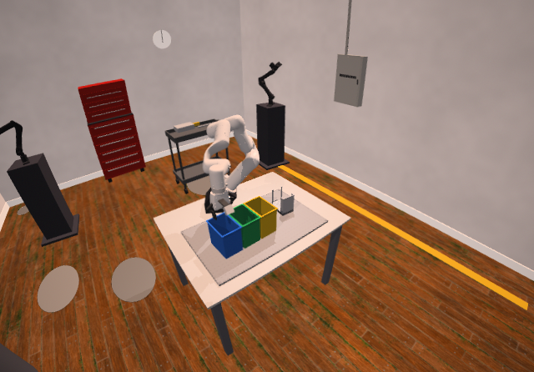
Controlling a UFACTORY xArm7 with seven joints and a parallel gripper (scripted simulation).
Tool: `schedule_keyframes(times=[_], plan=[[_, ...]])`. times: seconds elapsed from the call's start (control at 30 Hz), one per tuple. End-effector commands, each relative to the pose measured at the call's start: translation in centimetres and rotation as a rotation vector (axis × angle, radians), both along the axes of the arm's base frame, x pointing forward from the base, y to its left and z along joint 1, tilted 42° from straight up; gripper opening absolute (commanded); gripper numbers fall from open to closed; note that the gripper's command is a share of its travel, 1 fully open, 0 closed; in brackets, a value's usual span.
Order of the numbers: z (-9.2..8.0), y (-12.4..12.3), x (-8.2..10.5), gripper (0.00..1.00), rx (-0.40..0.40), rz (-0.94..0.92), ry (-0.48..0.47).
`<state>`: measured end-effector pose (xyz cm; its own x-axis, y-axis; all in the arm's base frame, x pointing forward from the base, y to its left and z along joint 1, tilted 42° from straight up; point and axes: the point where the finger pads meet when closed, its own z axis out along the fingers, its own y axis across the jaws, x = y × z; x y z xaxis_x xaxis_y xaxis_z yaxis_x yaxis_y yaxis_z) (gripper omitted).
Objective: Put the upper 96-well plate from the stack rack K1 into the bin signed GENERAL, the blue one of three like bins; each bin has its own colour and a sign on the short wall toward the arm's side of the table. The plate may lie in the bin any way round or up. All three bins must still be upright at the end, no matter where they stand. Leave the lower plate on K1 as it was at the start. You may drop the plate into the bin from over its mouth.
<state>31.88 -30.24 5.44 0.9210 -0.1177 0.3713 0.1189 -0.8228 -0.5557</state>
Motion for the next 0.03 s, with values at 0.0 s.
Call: schedule_keyframes(times=[0.0], plan=[[0.09, -0.19, 0.01, 1.0, -0.003, -0.003, -0.001]])
